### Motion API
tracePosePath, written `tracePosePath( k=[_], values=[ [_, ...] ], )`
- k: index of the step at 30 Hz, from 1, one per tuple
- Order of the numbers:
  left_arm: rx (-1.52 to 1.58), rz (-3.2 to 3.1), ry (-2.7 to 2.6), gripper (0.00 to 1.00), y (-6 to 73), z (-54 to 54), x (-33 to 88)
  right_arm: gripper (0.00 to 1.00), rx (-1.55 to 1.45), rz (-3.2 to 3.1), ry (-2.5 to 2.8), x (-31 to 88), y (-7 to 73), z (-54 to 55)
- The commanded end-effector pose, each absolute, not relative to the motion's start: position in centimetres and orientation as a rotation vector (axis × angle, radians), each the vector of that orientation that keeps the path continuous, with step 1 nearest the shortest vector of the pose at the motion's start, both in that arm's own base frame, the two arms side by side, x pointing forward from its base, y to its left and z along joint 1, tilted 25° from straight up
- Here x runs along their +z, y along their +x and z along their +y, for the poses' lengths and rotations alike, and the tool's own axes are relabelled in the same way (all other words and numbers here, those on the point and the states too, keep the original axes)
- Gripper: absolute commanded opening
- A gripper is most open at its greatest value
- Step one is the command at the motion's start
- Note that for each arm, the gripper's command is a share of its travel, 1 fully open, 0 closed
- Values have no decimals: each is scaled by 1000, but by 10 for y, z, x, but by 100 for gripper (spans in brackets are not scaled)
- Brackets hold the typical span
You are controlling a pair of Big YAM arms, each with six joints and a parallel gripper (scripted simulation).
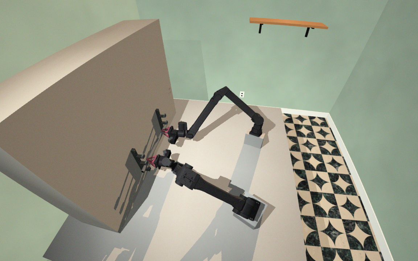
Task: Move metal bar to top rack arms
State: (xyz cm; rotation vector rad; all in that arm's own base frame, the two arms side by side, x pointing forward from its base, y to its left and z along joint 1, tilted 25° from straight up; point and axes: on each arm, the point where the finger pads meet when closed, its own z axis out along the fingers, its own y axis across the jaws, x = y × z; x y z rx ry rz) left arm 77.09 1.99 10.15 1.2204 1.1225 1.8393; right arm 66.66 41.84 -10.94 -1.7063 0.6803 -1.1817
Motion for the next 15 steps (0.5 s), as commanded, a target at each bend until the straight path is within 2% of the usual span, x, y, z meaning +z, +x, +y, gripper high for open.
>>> tracePosePath(
  k=[1, 15],
  values=[
    [1850, 1115, 1162, 0, 774, 26, 121, 0, -1200, 691, -1688, -106, 676, 408],
    [1850, 1115, 1162, 0, 767, 24, 119, 0, -1200, 691, -1688, -105, 670, 406]
  ],
)
